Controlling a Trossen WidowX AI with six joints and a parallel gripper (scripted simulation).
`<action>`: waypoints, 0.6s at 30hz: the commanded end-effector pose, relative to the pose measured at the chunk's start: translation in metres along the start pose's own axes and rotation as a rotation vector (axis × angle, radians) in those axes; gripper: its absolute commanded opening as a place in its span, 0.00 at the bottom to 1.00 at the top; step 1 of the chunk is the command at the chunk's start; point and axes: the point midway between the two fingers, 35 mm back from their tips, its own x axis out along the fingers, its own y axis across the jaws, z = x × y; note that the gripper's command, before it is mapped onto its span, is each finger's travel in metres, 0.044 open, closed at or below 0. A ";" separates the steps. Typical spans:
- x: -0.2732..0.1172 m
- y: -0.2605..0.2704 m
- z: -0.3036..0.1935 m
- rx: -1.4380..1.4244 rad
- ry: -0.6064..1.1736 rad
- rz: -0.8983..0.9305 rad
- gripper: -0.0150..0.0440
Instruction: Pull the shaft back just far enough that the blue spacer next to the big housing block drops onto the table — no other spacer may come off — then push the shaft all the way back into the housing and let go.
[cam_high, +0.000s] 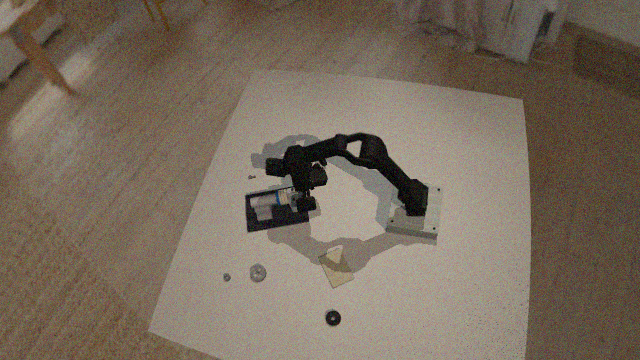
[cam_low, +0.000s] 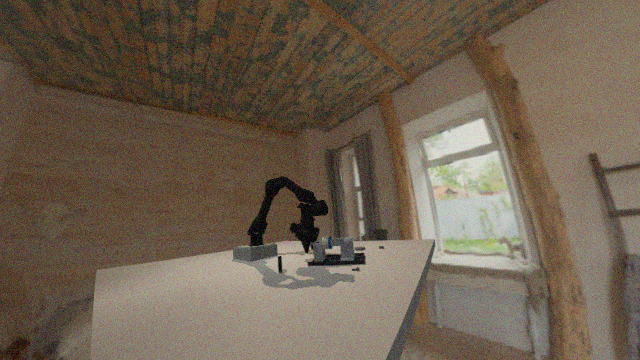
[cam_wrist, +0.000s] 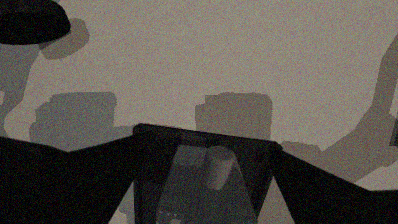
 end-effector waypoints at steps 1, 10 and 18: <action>0.001 0.000 0.000 0.004 -0.001 0.003 1.00; 0.003 0.000 0.001 0.004 -0.001 0.003 1.00; 0.001 0.000 0.000 0.000 0.002 0.001 0.82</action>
